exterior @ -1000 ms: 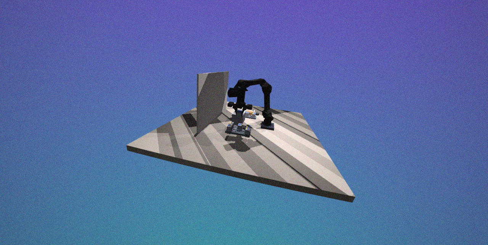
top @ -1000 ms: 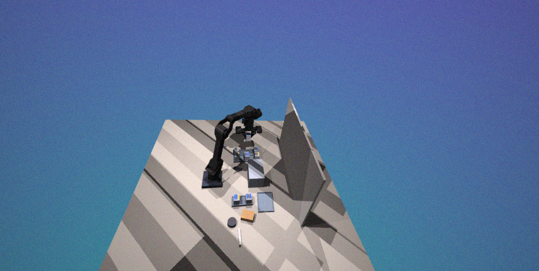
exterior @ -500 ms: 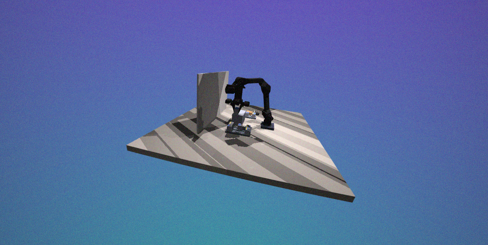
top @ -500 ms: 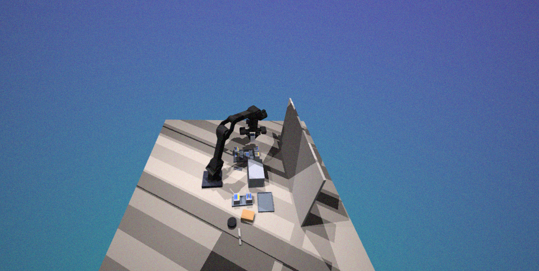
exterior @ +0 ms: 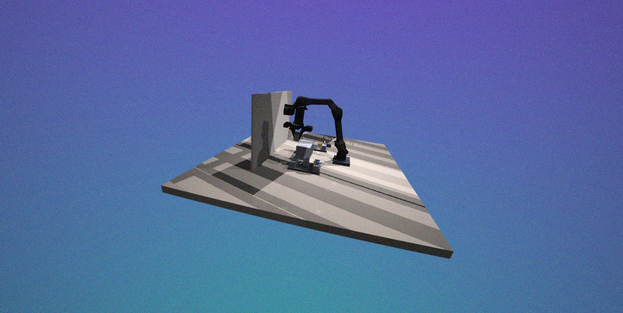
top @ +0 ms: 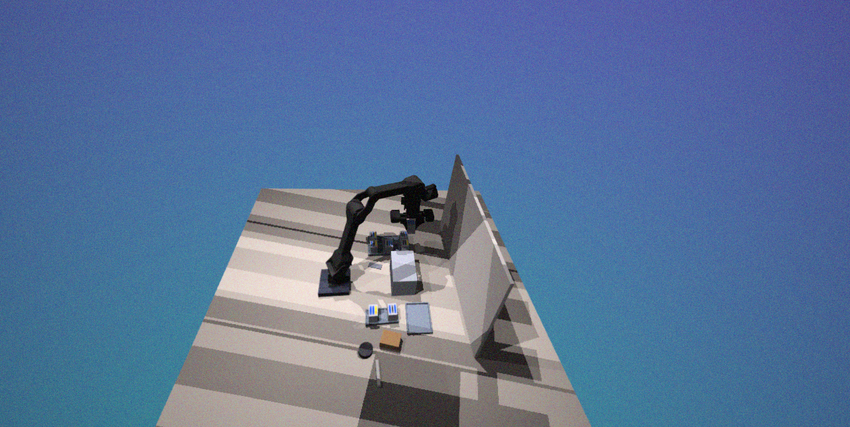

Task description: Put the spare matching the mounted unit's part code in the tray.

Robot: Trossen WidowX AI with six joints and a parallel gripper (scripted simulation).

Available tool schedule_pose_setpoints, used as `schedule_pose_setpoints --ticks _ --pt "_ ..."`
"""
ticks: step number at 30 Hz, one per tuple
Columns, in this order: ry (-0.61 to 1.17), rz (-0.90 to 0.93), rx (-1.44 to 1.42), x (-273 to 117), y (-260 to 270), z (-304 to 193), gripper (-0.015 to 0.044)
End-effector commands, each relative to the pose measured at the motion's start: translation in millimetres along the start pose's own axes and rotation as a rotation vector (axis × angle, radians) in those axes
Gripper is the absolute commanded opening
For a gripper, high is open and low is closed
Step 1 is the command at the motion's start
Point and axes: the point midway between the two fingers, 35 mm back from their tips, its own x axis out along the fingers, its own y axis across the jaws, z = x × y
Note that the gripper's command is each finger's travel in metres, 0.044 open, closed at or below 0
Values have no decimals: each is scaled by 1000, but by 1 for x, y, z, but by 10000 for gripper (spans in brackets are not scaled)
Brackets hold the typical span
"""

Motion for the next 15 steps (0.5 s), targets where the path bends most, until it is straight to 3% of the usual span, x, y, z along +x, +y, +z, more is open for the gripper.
schedule_pose_setpoints --ticks 1,15 --pt "-3 -3 -4 -1 -9 -17 0" --pt "15 -1 -18 -1 -37 -97 0"
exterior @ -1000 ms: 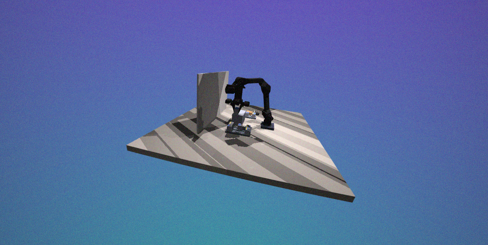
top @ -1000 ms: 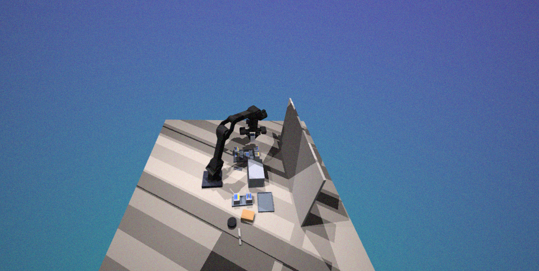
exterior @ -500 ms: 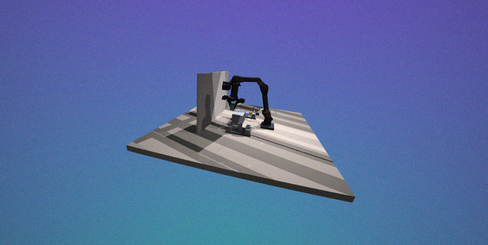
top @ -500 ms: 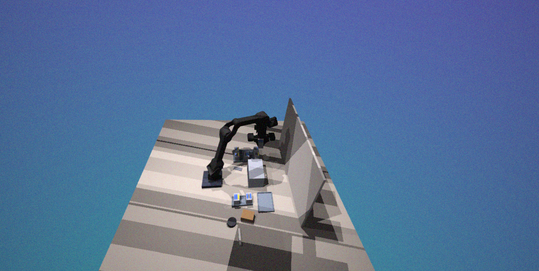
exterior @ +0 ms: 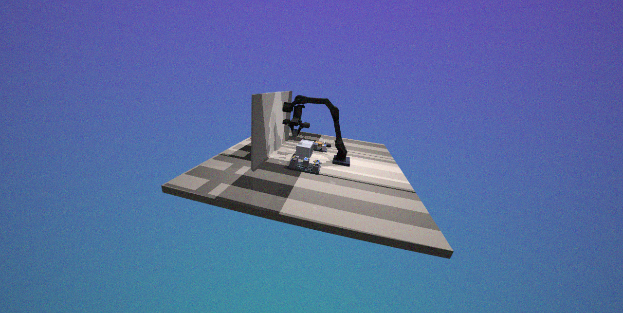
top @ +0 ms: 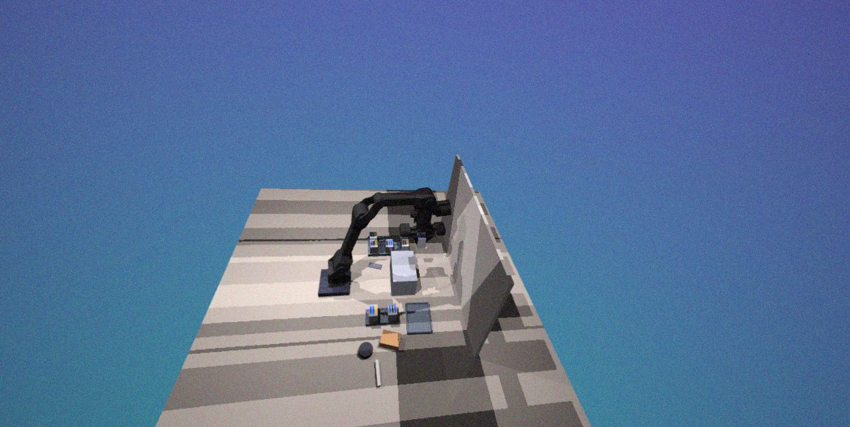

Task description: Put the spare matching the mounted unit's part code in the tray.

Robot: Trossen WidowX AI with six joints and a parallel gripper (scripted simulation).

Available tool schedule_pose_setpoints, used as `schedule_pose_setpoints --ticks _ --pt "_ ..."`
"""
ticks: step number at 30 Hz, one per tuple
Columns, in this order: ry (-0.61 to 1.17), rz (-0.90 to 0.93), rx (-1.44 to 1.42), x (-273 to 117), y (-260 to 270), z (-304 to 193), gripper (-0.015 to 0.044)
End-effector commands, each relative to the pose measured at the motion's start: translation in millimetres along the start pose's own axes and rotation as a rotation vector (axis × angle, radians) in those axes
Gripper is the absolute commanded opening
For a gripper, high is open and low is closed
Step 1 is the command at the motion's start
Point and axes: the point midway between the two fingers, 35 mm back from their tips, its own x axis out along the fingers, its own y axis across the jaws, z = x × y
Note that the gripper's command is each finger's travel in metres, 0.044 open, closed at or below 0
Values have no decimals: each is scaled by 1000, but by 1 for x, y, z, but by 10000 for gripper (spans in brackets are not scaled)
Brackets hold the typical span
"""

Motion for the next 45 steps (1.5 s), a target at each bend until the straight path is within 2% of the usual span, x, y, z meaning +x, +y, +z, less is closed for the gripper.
schedule_pose_setpoints --ticks 1,18,36,45 --pt "0 -1 -4 0 -5 -20 0" --pt "25 3 -15 0 -9 -128 0" --pt "22 25 -38 -2 22 -236 0" --pt "20 27 -40 1 25 -244 0"
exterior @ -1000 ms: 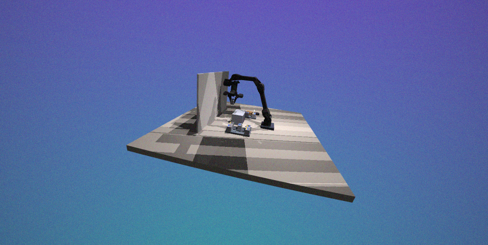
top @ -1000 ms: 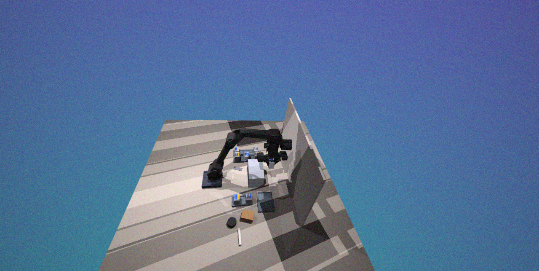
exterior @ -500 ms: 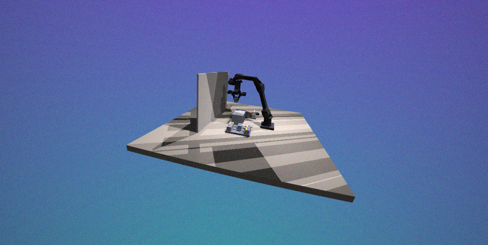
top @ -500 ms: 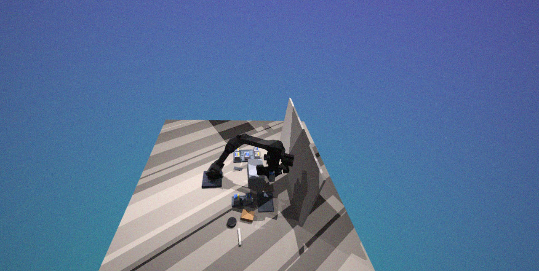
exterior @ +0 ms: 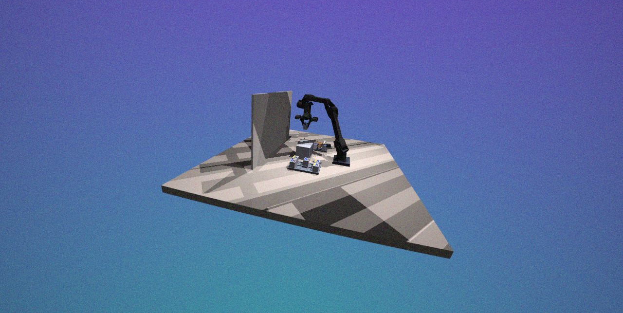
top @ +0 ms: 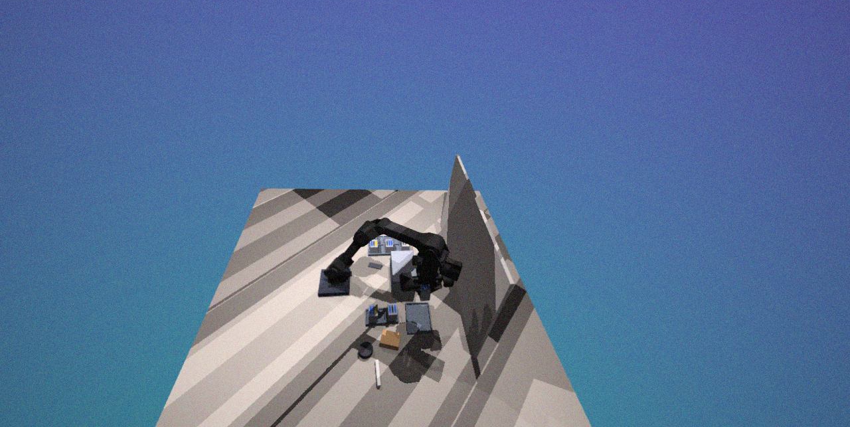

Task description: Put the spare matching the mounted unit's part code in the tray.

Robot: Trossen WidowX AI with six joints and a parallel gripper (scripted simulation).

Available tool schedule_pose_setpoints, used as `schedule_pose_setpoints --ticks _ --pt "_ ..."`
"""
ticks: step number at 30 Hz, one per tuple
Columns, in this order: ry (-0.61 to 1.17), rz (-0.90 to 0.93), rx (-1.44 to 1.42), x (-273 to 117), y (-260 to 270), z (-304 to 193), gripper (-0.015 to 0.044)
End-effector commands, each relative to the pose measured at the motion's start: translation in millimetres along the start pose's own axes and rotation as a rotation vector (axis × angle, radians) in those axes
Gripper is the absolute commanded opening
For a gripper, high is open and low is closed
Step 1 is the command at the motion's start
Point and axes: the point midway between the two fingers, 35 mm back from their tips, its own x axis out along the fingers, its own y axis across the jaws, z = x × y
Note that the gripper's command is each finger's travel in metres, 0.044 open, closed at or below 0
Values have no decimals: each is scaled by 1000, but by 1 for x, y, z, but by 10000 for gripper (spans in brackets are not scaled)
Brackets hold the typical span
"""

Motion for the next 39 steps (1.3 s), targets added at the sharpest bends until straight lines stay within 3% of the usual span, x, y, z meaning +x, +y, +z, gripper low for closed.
schedule_pose_setpoints --ticks 1,39 --pt "-4 -4 -9 2 -2 1 0" --pt "-4 -4 -9 27 -7 -2 0"
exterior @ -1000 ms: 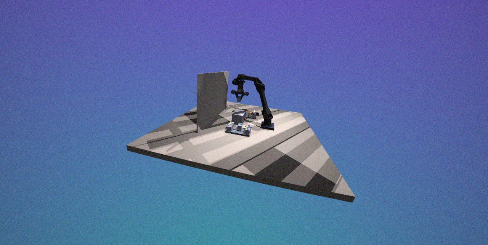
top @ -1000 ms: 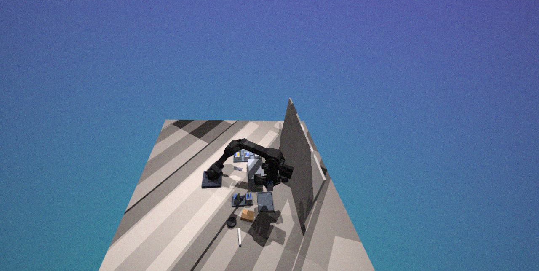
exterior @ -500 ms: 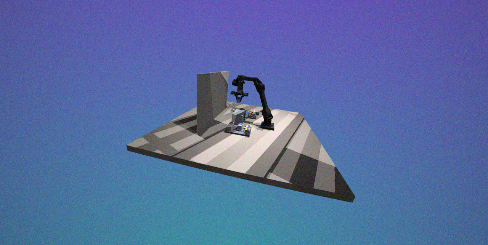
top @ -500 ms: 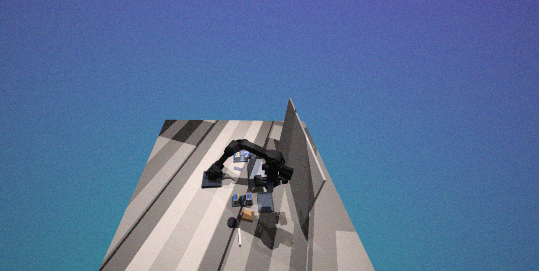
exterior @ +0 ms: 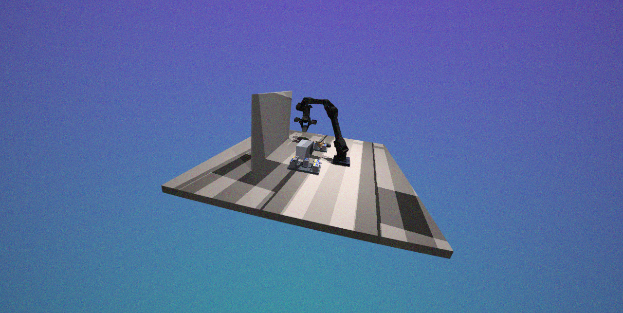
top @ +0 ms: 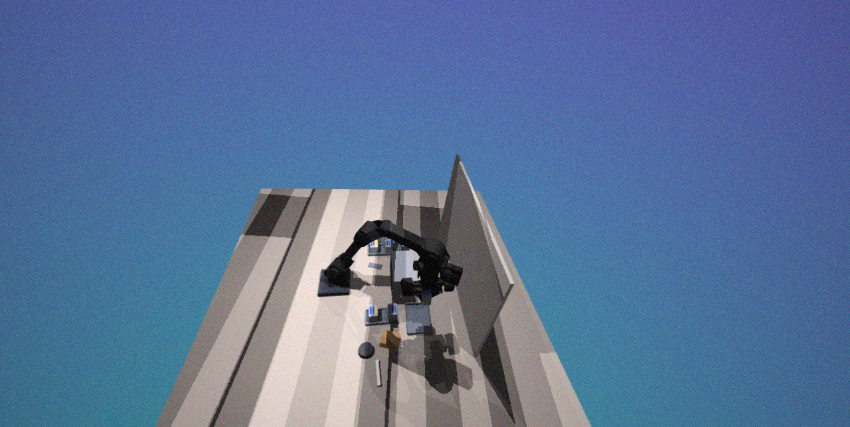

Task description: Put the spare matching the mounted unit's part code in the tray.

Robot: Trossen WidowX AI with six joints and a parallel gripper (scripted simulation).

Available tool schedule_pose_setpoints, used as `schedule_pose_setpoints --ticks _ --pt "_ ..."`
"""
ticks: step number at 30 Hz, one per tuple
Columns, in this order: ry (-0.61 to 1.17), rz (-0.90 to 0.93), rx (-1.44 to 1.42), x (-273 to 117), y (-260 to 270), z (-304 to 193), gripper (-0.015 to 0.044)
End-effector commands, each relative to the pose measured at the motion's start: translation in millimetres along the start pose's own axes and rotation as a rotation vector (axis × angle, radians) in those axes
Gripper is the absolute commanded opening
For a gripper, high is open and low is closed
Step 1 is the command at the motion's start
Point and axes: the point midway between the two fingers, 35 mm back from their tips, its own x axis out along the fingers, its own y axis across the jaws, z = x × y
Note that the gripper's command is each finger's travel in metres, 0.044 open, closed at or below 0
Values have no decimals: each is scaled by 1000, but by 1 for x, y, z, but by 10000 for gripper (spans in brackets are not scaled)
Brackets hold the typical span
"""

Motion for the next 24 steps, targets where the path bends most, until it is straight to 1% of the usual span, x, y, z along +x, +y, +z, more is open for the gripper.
schedule_pose_setpoints --ticks 1,24 --pt "-7 1 -3 4 0 1 0" --pt "-7 1 -3 19 -2 0 0"
